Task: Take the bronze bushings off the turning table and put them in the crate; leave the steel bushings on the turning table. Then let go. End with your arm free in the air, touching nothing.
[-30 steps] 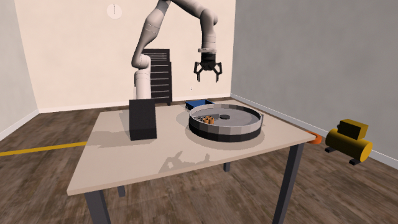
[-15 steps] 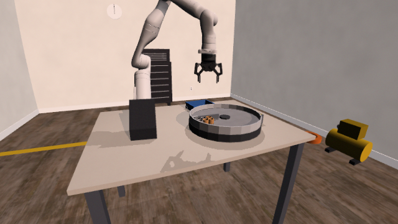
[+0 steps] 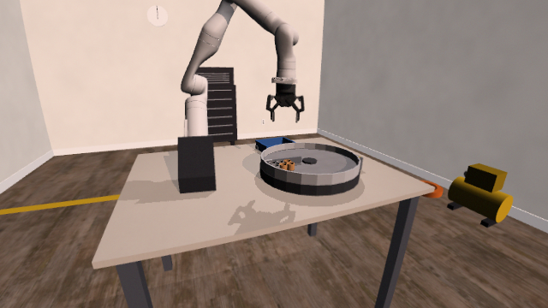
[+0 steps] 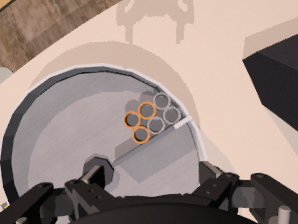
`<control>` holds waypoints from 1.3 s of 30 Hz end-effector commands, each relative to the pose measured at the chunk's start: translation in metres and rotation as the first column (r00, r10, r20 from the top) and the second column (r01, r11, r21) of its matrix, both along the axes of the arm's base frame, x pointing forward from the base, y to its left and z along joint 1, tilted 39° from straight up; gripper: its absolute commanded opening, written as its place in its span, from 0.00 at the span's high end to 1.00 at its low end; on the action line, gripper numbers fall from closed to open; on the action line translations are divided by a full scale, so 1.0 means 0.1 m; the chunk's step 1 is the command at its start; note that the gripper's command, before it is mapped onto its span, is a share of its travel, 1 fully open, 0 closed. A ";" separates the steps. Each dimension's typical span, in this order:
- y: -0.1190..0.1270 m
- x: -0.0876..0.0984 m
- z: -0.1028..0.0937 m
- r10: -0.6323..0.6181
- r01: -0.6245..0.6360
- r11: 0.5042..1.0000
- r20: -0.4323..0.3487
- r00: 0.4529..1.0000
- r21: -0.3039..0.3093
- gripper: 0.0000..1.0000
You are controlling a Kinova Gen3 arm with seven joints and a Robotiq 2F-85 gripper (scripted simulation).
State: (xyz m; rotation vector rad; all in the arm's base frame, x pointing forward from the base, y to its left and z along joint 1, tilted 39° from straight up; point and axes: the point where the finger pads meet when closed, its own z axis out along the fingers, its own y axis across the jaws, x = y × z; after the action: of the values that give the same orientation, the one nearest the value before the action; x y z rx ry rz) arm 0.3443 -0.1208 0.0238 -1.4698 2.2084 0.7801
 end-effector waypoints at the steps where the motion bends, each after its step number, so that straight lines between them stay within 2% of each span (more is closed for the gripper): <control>1: 0.06 0.00 -0.04 -0.001 0.001 1.000 0.001 1.000 -0.001 0.00; 5: 0.30 0.00 -0.23 -0.001 0.001 1.000 0.000 1.000 0.000 0.00; 39: 0.30 0.00 -0.23 -0.001 0.001 1.000 0.001 1.000 -0.001 0.00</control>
State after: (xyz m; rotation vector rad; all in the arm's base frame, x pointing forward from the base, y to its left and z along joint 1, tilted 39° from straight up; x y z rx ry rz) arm 0.3440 -0.0899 0.0006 -1.4691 2.2086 0.7806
